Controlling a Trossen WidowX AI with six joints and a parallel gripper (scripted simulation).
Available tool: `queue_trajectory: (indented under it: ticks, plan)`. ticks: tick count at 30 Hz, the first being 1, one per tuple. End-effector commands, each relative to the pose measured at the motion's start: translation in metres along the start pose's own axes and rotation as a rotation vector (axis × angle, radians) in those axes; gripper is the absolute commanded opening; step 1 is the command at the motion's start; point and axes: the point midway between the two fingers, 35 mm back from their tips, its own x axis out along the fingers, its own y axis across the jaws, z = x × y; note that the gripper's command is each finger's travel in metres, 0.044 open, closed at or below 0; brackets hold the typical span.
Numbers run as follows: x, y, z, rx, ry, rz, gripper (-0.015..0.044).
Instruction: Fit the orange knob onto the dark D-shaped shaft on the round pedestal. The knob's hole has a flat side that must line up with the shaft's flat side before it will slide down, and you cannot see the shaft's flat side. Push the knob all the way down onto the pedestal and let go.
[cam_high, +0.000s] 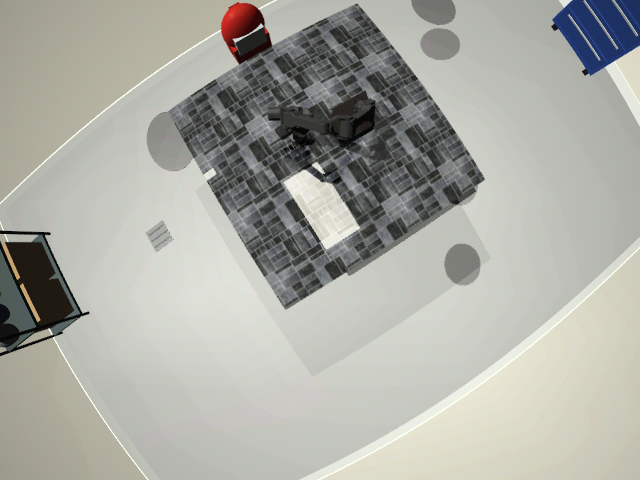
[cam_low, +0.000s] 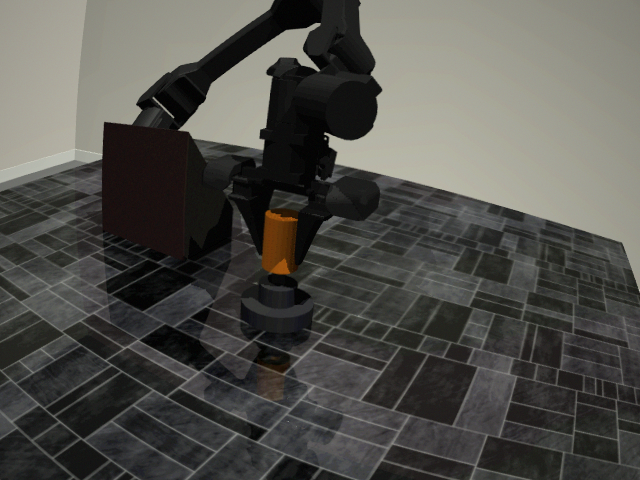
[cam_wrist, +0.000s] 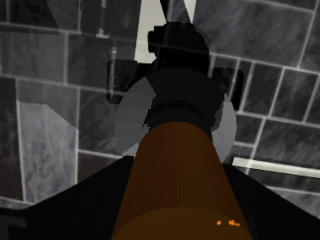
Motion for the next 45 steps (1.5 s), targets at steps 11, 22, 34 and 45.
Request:
queue_trajectory:
  ticks: [11, 22, 34, 45]
  plan:
    - [0.0018, -0.0011, -0.003, -0.173, 0.002, -0.007, 0.0]
    - [-0.0021, 0.0005, -0.0007, -0.173, 0.002, -0.007, 0.0]
    - [-0.0024, -0.0013, -0.0011, -0.383, 0.003, -0.007, 0.0]
    - [0.0022, -0.0005, -0.0012, -0.383, 0.003, -0.007, 0.0]
